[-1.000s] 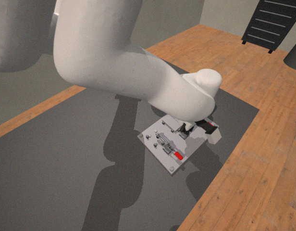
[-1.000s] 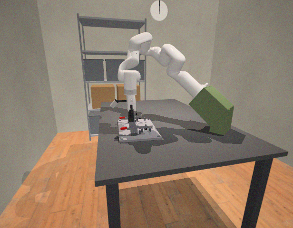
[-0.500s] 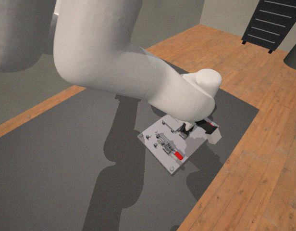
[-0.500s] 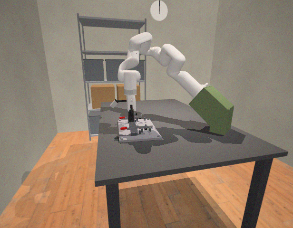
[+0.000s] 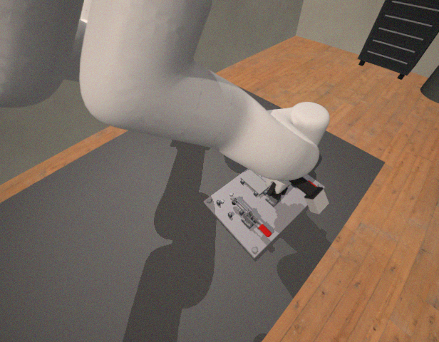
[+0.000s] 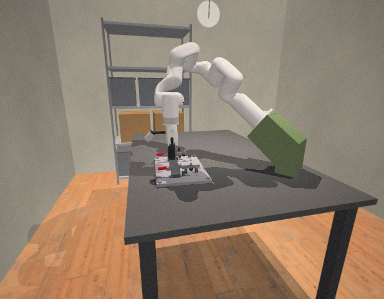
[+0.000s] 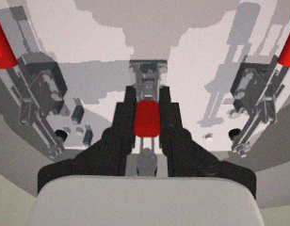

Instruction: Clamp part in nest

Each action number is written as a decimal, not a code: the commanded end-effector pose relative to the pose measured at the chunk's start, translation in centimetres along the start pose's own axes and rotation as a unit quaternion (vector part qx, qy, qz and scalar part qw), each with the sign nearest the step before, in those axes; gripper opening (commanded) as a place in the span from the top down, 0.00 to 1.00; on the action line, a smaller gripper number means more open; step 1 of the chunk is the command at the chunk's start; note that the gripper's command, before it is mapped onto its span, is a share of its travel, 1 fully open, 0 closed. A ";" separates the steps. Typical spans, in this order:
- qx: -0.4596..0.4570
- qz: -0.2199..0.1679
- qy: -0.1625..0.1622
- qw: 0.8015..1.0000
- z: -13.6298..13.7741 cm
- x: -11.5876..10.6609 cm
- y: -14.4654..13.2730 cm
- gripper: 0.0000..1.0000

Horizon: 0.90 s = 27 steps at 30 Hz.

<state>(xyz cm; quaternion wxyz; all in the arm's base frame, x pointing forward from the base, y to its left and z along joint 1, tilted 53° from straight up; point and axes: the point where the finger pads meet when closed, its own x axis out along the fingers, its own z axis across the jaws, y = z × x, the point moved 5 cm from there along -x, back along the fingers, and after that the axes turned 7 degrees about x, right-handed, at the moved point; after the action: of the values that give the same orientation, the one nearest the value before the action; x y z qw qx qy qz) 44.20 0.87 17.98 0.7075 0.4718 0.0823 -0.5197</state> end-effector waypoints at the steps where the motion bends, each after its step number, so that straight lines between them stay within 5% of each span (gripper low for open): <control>1: 0.001 0.001 0.001 1.000 -0.1 -0.1 0.3 1.00; 27: 0.001 0.001 0.001 1.000 -0.3 0.2 2.1 1.00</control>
<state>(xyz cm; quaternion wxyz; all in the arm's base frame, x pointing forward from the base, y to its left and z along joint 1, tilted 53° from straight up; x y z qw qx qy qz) 45.64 0.93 18.71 0.7075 0.4719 0.0823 -0.5196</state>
